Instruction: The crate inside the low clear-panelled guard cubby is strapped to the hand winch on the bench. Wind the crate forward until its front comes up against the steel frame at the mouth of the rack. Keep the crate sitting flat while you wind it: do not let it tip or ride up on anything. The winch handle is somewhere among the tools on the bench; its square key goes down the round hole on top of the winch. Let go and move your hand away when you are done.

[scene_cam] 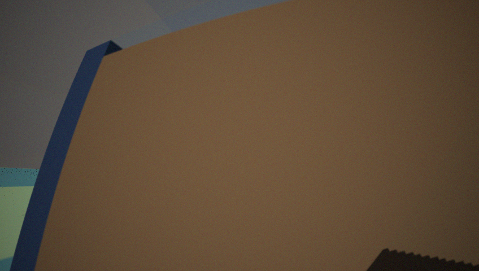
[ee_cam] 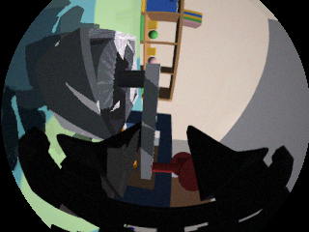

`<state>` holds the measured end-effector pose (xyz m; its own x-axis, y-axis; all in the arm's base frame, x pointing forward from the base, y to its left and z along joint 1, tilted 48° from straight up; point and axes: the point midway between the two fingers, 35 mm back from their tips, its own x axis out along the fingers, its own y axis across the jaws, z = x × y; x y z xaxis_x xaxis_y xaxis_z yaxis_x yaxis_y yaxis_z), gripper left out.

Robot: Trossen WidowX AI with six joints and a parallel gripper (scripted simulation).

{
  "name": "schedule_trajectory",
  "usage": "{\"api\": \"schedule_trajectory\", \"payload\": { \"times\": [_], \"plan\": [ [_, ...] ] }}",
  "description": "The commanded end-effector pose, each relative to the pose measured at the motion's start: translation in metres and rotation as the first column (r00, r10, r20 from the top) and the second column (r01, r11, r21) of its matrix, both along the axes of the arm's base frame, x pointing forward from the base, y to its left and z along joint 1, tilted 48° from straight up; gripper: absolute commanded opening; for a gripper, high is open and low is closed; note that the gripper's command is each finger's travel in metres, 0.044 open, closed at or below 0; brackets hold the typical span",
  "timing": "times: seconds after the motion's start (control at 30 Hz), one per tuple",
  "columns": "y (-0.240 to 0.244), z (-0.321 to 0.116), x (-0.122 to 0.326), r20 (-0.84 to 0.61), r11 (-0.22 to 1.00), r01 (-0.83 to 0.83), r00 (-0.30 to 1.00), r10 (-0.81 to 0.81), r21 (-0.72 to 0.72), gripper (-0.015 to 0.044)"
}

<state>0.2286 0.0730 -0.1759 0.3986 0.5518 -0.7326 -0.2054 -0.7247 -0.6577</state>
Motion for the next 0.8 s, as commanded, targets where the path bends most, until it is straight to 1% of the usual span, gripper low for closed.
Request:
{"api": "schedule_trajectory", "payload": {
  "times": [0.0,0.77],
  "plan": [
    [0.0008,0.0019,0.0015,0.004,1.000,0.001,1.000,-0.001,0.007,0.0240],
    [-0.0044,-0.0054,-0.0041,0.000,1.000,0.000,1.000,0.000,0.000,0.0240]
  ]
}}
